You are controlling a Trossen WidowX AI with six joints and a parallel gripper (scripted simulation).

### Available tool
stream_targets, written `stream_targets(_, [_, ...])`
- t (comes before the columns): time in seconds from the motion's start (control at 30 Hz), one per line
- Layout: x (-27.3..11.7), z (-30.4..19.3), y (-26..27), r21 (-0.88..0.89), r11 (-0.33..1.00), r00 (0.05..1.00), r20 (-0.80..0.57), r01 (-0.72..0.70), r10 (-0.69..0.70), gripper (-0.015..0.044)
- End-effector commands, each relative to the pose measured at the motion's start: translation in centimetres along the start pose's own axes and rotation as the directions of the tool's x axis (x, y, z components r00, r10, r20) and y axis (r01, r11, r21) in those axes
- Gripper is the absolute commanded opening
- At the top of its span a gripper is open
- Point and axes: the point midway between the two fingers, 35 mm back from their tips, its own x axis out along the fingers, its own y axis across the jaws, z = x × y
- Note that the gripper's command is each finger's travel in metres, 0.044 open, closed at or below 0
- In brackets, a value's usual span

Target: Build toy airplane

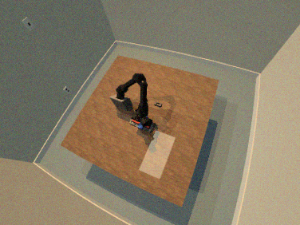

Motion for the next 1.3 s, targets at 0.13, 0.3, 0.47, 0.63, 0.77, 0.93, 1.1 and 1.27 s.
stream_targets(0.13, [0.0, 0.0, 0.0, -0.001, 1.000, 1.000, 0.000, -0.001, 0.001, 0.0056])
stream_targets(0.3, [0.0, 0.0, 0.0, -0.001, 1.000, 1.000, 0.000, -0.001, 0.001, 0.0188])
stream_targets(0.47, [0.0, 0.0, 0.0, -0.001, 1.000, 1.000, 0.000, -0.001, 0.001, 0.0319])
stream_targets(0.63, [0.0, 0.0, 0.0, -0.001, 1.000, 1.000, 0.000, -0.001, 0.001, 0.0440])
stream_targets(0.77, [0.0, 0.0, 0.0, -0.001, 1.000, 1.000, 0.000, -0.001, 0.001, 0.0440])
stream_targets(0.93, [-4.2, -0.2, -0.3, 0.002, 1.000, 1.000, -0.003, -0.001, 0.001, 0.0440])
stream_targets(1.1, [-8.7, -0.1, -0.1, 0.003, 1.000, 1.000, 0.000, -0.003, 0.003, 0.0440])
stream_targets(1.27, [-8.7, -0.4, -0.4, 0.003, 1.000, 1.000, 0.000, -0.003, 0.003, 0.0440])
